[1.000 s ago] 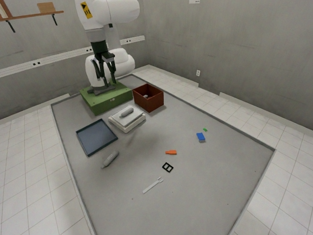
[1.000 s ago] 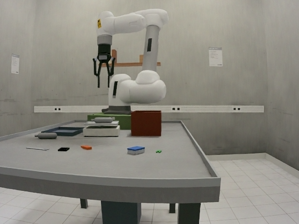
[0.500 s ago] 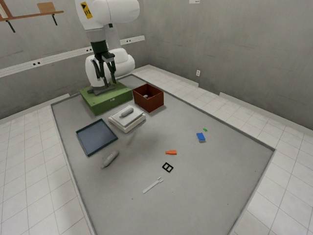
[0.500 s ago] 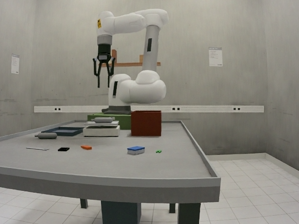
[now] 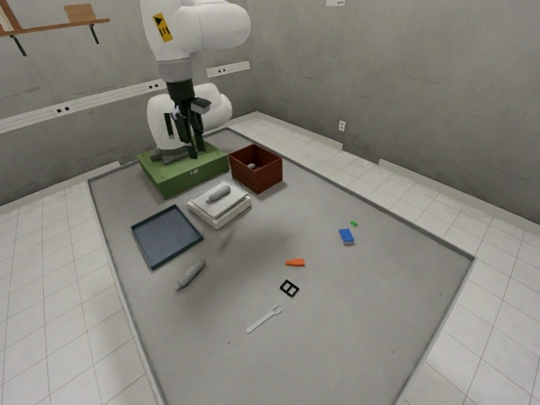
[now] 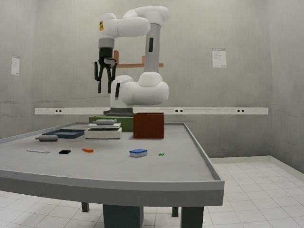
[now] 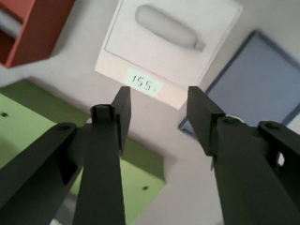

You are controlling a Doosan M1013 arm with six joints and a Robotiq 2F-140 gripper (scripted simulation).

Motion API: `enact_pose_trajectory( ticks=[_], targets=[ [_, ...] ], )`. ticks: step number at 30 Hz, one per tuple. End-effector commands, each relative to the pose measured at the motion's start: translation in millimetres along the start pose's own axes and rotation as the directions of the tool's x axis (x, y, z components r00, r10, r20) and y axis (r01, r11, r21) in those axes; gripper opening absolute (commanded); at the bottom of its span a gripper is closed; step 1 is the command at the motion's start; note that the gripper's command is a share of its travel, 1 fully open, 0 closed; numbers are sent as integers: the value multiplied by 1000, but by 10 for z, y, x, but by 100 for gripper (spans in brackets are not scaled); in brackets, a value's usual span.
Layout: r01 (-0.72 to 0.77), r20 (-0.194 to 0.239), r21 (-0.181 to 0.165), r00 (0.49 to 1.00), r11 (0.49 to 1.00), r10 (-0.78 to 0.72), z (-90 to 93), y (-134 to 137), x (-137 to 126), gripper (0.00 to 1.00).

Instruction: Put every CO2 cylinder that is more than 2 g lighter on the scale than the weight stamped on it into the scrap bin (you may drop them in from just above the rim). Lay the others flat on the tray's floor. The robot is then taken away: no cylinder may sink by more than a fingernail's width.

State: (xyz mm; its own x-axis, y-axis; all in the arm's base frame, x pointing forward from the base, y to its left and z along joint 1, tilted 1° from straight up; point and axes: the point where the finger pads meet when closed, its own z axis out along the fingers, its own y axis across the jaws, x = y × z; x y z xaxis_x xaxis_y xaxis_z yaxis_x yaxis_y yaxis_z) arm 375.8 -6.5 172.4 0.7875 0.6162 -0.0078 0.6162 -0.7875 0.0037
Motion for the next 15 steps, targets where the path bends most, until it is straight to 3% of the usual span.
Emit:
enact_pose_trajectory(
  ticks=[1,8,10,11,15],
  targets=[
    [275,-11,4,961,961,-275,246,150,297,39],
    [604,-1,-6,797,797,-604,508,258,572,39],
    [604,-1,-6,797,797,-604,508,258,572,39],
    [717,0,-7,697,697,-717,521,263,585,39],
    [832,-7,-6,555,555,-832,531,266,595,39]
  ],
)
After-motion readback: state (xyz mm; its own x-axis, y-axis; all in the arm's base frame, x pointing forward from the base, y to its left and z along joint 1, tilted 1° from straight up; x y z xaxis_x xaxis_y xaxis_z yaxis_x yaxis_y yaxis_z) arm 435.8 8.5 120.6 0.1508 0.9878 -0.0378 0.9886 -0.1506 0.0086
